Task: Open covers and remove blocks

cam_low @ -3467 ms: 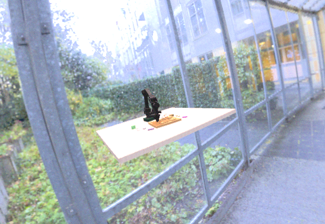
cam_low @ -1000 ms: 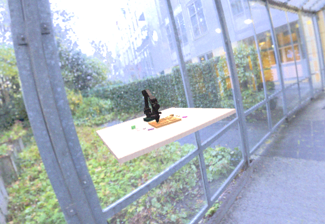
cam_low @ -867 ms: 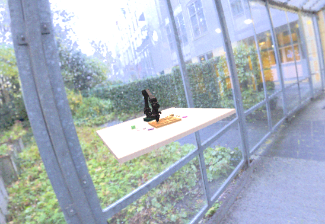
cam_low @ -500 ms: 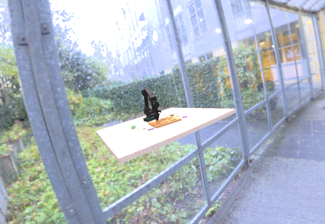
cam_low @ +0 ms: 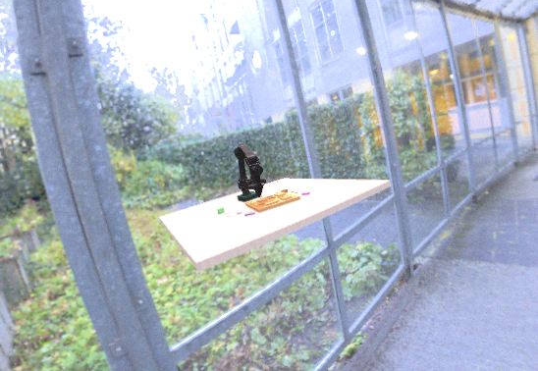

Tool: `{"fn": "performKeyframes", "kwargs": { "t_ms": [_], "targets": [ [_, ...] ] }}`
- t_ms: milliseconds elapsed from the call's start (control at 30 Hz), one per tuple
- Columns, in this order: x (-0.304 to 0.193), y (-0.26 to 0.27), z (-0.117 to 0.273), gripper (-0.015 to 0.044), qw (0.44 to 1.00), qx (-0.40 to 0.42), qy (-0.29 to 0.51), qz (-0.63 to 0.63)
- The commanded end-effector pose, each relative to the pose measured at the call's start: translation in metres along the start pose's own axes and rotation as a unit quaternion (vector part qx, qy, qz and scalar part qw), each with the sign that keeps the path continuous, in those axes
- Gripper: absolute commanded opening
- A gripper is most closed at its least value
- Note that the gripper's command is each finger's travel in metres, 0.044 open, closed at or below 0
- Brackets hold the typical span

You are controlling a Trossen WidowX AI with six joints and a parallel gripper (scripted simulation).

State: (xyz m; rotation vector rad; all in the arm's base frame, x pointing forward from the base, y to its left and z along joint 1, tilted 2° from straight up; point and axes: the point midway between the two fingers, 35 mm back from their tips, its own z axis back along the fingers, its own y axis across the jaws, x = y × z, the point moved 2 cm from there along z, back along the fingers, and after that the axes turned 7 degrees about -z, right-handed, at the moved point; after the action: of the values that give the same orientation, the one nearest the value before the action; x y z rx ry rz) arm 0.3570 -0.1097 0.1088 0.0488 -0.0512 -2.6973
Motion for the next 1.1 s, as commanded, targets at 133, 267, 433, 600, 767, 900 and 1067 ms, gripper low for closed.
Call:
{"fn": "performKeyframes", "kwargs": {
  "t_ms": [133,267,433,600,767,900,1067],
  "targets": [
    [-0.001,0.0,0.027,0.008,1.0,0.004,0.008,0.0],
    [0.0,0.0,0.035,0.008,1.0,0.004,0.008,0.0],
    [0.005,0.002,0.036,0.008,1.0,0.004,0.008,0.0],
    [0.023,0.011,0.036,0.008,1.0,0.005,0.007,0.0],
    [0.042,0.018,0.036,0.008,1.0,0.005,0.006,0.0],
    [0.057,0.024,0.036,0.008,1.0,0.005,0.005,0.0],
    [0.076,0.029,0.036,0.008,1.0,0.006,0.004,0.0]
  ]
}}
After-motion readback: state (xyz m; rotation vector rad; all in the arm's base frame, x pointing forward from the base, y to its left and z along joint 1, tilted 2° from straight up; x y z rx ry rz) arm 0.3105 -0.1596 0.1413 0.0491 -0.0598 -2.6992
